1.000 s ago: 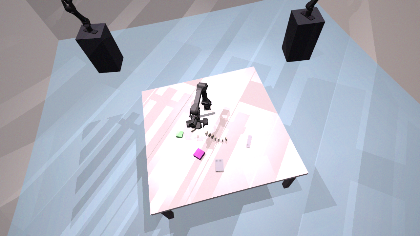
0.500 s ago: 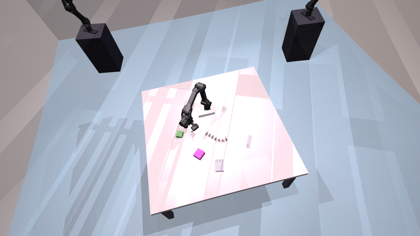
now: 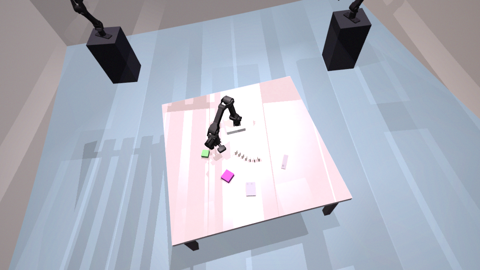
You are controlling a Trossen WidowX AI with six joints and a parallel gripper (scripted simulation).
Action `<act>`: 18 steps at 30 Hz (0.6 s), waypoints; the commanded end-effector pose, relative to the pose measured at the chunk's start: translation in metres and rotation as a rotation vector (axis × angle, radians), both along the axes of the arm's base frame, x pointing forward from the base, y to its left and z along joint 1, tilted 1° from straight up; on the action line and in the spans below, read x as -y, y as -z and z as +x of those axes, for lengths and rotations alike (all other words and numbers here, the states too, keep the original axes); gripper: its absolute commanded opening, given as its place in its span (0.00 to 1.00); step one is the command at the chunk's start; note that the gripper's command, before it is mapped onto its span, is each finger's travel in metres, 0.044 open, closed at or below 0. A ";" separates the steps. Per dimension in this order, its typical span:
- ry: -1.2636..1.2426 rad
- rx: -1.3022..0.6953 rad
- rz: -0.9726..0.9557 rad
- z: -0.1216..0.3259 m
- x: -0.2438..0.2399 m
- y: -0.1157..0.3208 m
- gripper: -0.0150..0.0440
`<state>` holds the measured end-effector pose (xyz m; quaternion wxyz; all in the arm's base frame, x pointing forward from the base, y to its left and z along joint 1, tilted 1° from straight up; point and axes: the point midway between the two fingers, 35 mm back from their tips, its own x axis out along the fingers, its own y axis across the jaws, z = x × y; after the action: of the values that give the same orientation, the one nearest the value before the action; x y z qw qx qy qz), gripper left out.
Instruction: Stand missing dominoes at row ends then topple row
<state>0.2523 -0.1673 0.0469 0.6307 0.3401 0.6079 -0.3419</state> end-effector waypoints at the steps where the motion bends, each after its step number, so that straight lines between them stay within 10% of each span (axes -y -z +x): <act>1: 0.005 -0.017 0.007 -0.004 -0.002 0.028 1.00; 18: 0.005 -0.017 0.007 -0.004 -0.001 0.043 1.00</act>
<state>0.2489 -0.1662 0.0077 0.6252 0.3416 0.6123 -0.3427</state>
